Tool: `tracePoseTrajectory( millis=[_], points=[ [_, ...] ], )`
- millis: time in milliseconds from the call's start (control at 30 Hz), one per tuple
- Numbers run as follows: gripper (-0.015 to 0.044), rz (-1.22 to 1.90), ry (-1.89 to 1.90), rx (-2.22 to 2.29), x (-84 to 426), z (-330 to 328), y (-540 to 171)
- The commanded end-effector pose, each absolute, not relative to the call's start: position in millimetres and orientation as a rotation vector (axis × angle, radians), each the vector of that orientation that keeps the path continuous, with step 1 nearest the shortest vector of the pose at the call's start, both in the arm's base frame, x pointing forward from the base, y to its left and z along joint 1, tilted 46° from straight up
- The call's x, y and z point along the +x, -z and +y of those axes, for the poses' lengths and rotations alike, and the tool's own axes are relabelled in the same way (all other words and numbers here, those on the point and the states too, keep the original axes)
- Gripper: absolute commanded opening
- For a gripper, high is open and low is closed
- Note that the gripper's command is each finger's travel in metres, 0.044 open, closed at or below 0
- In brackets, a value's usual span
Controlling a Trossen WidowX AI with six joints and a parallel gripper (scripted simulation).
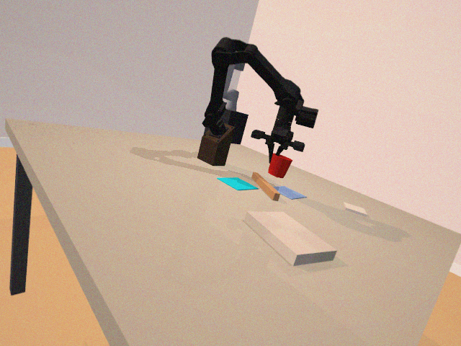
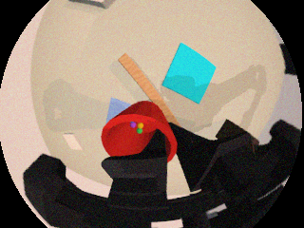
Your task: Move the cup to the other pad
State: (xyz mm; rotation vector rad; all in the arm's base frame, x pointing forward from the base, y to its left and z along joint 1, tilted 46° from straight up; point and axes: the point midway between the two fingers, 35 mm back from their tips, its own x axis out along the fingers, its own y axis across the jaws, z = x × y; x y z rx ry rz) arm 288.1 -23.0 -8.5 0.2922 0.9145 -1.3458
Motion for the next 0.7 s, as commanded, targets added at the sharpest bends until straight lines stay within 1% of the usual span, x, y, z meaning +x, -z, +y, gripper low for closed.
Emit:
tracePoseTrajectory(
  millis=[0, 667],
  points=[
    [0.0000, 0.917, 1.347, 0.285, 282, -28, 4],
    [0.0000, 0.917, 1.348, 0.283, 262, -48, -19]
  ],
)
